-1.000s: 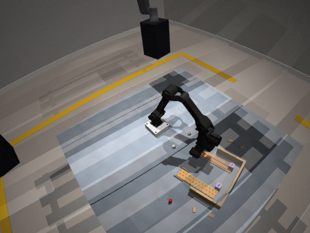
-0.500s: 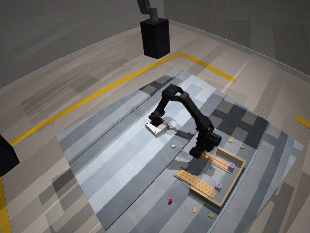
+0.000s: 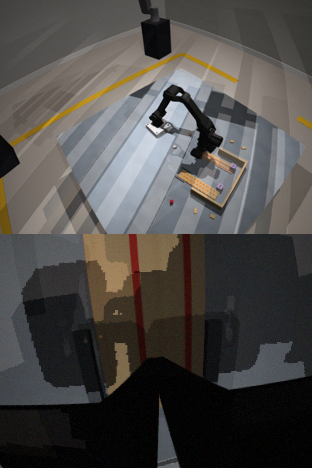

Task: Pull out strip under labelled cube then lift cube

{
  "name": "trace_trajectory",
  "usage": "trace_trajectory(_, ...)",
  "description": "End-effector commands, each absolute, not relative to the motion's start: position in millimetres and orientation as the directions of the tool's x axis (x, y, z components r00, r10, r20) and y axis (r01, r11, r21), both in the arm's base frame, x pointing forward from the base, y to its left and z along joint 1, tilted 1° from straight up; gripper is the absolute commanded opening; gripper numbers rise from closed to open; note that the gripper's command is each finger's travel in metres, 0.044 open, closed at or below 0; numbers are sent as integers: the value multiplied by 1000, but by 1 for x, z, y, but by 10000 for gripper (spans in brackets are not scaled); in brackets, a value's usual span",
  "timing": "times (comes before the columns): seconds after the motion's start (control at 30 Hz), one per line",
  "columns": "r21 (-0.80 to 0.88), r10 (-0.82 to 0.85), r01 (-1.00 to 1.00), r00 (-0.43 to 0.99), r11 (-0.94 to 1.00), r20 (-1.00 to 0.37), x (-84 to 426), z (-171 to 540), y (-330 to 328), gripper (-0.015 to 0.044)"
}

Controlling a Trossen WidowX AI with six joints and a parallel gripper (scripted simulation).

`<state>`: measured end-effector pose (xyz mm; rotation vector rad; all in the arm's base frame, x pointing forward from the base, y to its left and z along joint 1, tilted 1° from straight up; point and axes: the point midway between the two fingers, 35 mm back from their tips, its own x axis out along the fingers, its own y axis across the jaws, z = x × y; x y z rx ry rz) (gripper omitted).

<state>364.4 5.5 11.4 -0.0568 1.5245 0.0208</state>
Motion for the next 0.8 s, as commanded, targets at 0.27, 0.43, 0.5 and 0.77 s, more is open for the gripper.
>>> trace_trajectory(0.27,-19,-17,-51,43,999,-999,363,9,6,0)
trace_trajectory(0.43,-19,-17,-51,43,999,-999,363,8,6,0)
trace_trajectory(0.5,-19,-17,-51,43,999,-999,364,8,6,0)
trace_trajectory(0.77,-19,-17,-51,43,999,-999,364,7,6,0)
